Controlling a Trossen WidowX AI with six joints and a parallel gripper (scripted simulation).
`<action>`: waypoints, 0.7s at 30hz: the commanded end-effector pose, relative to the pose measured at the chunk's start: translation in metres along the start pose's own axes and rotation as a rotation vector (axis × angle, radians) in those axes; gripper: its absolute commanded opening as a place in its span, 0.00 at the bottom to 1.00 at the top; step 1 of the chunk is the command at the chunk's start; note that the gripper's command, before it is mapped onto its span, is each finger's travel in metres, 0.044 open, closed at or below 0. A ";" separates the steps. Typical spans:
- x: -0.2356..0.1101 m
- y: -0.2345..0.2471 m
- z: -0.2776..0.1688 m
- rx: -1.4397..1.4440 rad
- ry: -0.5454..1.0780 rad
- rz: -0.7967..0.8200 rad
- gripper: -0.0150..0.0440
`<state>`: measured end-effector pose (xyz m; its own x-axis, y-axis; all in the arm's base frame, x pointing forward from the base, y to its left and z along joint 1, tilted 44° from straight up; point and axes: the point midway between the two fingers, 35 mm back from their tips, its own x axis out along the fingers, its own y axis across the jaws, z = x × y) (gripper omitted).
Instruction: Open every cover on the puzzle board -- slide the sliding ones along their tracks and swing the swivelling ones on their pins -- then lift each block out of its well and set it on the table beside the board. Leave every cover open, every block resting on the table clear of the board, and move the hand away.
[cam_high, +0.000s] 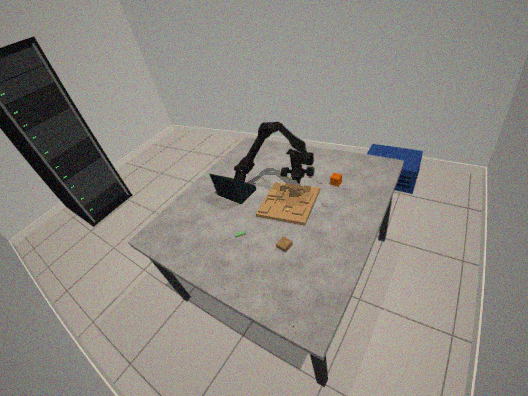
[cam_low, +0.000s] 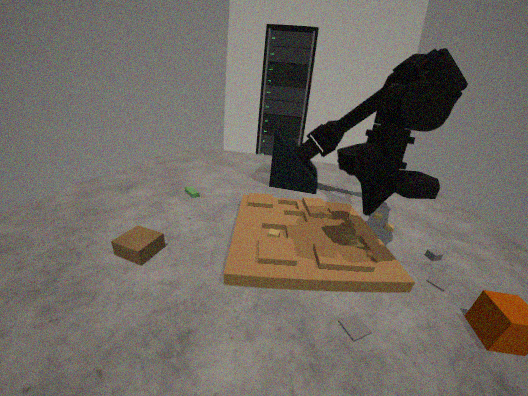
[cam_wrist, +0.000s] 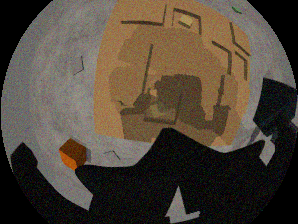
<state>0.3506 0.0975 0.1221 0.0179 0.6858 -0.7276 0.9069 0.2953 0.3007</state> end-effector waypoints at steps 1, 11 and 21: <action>0.001 0.001 0.002 -0.280 0.007 0.002 0.25; 0.003 0.002 0.002 -0.246 0.007 0.002 0.25; 0.027 0.003 0.003 0.535 0.007 -0.001 0.25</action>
<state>0.3561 0.1065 0.1116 0.0239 0.6878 -0.7255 0.9702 0.1590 0.1828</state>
